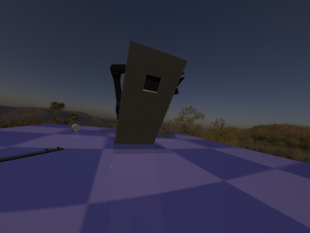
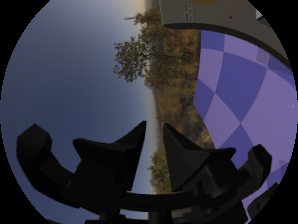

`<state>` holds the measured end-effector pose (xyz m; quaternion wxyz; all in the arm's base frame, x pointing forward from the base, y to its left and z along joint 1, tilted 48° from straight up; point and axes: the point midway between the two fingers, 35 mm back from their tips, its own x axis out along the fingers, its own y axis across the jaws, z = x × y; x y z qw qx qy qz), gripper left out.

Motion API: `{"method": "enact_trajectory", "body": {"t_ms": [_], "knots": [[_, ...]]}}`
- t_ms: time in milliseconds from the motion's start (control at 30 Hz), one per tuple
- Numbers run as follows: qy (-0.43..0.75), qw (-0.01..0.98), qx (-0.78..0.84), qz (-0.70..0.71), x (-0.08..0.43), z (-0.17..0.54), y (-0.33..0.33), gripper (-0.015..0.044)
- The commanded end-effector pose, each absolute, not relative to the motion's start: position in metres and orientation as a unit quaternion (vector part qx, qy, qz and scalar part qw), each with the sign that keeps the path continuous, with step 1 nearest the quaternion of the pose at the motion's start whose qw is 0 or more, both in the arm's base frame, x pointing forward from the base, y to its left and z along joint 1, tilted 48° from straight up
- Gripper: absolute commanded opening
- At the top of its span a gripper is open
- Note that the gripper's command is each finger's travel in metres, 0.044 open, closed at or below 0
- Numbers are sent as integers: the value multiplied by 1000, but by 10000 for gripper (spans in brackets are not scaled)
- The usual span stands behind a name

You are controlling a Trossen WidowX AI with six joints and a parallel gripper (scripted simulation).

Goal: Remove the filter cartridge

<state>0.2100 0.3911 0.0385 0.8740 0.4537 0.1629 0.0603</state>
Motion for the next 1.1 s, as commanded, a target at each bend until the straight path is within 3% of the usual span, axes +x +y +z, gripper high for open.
{"method": "enact_trajectory", "body": {"t_ms": [0,433,867,1067], "knots": [[160,972,174,-9,256,74,346,93],[202,970,-116,-67,282,109,281,93],[280,868,-397,-101,288,157,197,93],[282,865,-403,-101,288,158,195,93]]}}
